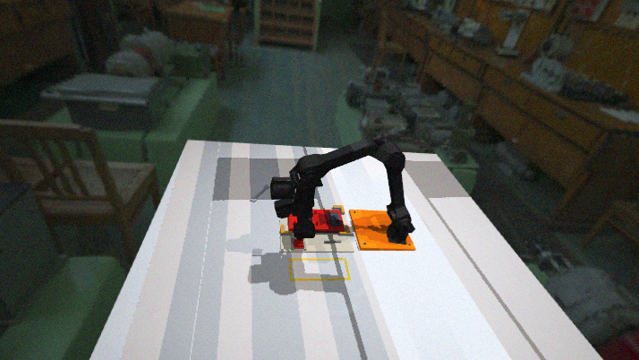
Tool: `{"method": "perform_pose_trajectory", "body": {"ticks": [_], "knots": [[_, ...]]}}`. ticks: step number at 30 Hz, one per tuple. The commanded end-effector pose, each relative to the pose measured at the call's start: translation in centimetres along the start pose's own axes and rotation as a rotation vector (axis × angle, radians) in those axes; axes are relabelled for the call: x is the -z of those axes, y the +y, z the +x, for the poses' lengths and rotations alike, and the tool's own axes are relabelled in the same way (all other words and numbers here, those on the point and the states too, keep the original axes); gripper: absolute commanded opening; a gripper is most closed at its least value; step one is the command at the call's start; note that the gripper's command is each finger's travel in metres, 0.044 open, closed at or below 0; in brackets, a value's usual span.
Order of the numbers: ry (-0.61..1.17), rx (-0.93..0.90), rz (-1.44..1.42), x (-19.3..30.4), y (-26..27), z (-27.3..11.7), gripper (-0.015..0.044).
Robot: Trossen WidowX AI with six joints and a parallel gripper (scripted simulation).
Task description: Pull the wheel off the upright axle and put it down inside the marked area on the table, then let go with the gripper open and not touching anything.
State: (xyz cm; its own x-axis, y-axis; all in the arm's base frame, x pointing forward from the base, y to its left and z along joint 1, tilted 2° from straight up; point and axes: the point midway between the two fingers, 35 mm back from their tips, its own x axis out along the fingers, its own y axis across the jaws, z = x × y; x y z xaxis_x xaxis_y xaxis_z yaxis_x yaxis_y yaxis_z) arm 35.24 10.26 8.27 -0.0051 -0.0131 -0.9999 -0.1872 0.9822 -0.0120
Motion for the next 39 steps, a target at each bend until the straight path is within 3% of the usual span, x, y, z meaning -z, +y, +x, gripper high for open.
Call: {"method": "perform_pose_trajectory", "body": {"ticks": [1, 39], "knots": [[-0.006, -0.004, 0.0, -0.1, 0.0, -0.3, 0.0], [-0.009, -0.006, 0.0, -0.1, 0.0, -2.2, 0.0]]}}
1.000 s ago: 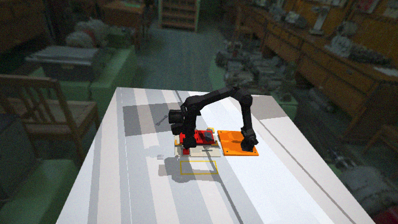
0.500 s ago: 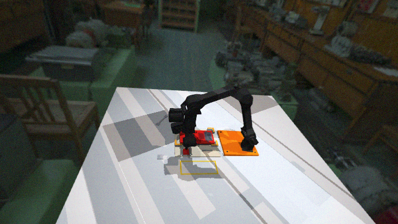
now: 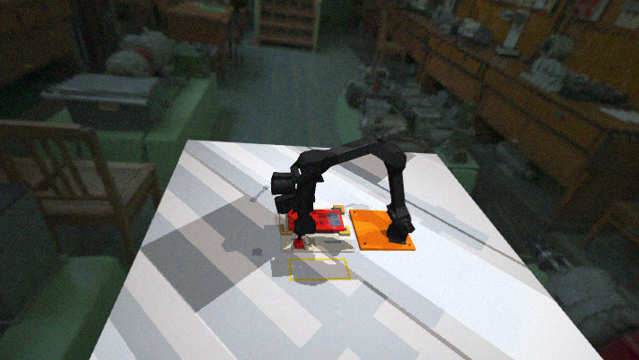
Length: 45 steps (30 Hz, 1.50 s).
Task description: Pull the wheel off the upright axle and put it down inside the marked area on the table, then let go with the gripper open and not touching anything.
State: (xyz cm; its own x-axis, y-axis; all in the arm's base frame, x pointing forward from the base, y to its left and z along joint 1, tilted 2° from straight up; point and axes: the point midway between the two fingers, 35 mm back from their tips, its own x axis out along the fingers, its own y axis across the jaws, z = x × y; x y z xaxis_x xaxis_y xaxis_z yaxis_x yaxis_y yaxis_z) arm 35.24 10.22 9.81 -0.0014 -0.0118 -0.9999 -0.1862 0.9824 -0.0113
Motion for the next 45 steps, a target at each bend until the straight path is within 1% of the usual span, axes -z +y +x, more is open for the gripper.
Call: {"method": "perform_pose_trajectory", "body": {"ticks": [1, 7, 10, 27, 31, 45], "knots": [[-0.005, -0.005, -0.001, -0.1, 0.0, -1.0, 0.0], [-0.005, -0.005, -0.001, 0.0, 0.0, -3.5, 0.0], [-0.002, -0.001, 0.001, 0.2, 0.3, -2.6, 0.0], [0.0, -0.013, -0.001, 5.4, 9.3, -3.5, 0.0], [0.0, -0.014, -0.001, 6.0, 10.0, -3.6, 0.0], [0.0, -0.014, -0.001, 5.9, 10.1, -0.4, 0.0]]}}
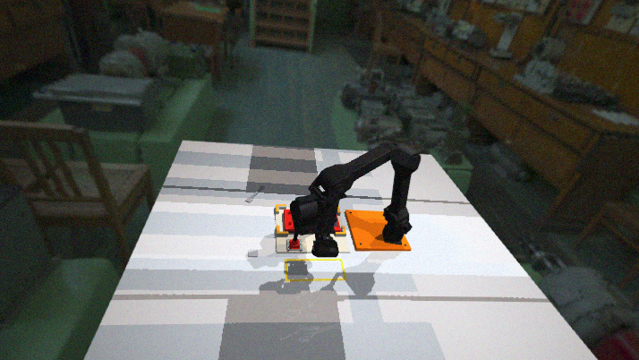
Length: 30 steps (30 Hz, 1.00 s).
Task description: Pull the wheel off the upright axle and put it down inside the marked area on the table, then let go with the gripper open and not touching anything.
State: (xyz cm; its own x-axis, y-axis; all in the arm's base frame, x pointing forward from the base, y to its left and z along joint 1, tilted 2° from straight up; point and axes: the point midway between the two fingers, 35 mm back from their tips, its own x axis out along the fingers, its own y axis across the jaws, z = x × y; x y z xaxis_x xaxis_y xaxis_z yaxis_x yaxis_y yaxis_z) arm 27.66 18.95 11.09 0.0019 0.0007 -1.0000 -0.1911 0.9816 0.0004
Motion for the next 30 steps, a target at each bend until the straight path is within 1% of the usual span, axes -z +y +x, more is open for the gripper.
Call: {"method": "perform_pose_trajectory", "body": {"ticks": [1, 14, 19, 30], "knots": [[0.005, -0.003, 0.004, 0.0, 0.1, 1.4, 0.0], [0.006, -0.002, 0.004, 0.2, 0.0, 8.0, 0.0], [0.006, -0.002, 0.004, 0.2, 0.0, 8.3, 0.0], [0.007, 0.003, 0.0, 0.2, 0.0, 7.7, 0.0289]]}}
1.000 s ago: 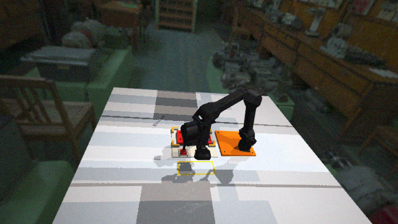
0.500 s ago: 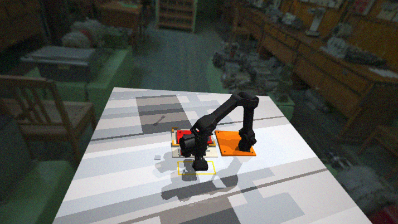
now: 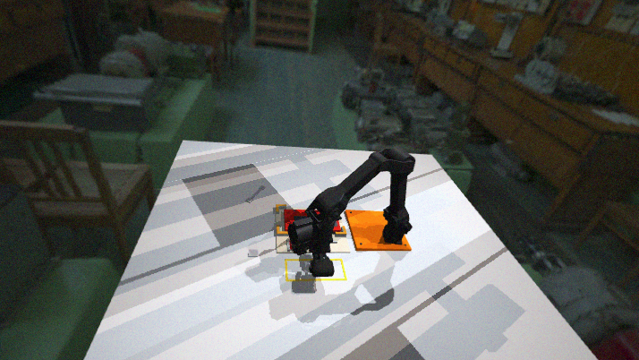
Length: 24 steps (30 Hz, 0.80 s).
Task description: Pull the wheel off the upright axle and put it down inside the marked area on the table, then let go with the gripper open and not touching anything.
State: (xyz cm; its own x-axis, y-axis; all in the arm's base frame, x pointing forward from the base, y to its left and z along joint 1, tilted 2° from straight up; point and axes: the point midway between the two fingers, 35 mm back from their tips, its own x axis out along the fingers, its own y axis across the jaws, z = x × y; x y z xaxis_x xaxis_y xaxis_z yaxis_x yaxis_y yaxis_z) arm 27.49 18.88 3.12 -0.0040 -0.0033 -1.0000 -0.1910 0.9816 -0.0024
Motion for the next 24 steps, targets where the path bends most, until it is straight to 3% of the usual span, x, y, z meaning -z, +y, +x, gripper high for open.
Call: {"method": "perform_pose_trajectory", "body": {"ticks": [1, 6, 10, 15, 19, 24], "knots": [[0.0, 0.0, 0.0, -0.1, 0.0, -0.7, 0.03], [-0.001, -0.005, 0.003, -0.1, 0.0, -5.7, 0.03], [-0.001, -0.005, 0.004, 0.0, 0.0, -6.0, 0.03], [-0.005, -0.004, 0.003, 3.2, -1.5, -8.0, 0.0431], [0.004, -0.003, 0.003, 7.3, -3.3, -10.3, 0.044], [0.005, -0.002, 0.004, 8.0, -3.6, -10.6, 0.044]]}}
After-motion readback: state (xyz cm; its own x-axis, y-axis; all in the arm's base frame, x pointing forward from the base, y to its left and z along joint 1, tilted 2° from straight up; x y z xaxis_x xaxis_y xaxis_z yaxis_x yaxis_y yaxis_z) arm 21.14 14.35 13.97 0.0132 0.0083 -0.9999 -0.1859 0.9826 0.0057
